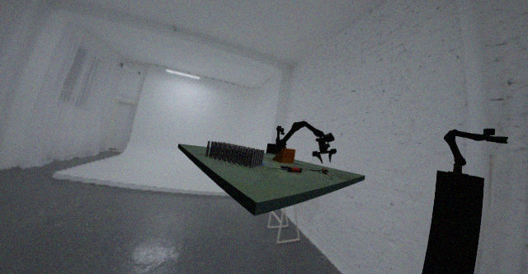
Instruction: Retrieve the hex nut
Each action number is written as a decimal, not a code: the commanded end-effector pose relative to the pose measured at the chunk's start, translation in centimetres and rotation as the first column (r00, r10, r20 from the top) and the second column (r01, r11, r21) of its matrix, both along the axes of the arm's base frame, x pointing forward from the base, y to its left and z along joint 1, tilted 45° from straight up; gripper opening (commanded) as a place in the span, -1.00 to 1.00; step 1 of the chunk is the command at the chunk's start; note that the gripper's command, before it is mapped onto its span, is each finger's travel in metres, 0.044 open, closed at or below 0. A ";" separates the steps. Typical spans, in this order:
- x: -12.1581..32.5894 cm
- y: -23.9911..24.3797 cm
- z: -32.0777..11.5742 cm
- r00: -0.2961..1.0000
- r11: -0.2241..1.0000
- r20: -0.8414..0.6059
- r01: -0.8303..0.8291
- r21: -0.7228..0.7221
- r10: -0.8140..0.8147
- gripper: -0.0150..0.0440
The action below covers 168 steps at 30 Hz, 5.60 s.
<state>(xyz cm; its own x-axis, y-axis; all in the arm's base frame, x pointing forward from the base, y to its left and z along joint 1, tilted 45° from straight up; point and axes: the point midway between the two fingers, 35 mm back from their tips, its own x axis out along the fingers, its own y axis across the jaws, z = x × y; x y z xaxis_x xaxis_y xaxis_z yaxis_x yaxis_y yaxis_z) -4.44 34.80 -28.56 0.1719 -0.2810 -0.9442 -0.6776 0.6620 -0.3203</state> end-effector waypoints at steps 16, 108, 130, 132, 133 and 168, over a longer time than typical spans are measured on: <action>0.4 -2.4 -2.5 1.000 1.000 -0.008 -0.006 -0.005 0.006 0.46; 14.7 7.5 20.7 1.000 0.998 -0.024 0.017 0.059 -0.016 -0.49; 28.3 -1.5 32.7 0.999 0.996 0.004 0.044 0.082 -0.044 -0.49; 29.2 -2.7 33.7 0.999 0.996 0.008 0.044 0.082 -0.045 -0.49; 29.7 -3.3 34.2 0.999 0.996 0.010 0.044 0.081 -0.045 -0.49; 33.4 -28.0 47.8 0.994 0.997 0.081 0.072 -0.009 -0.071 -0.49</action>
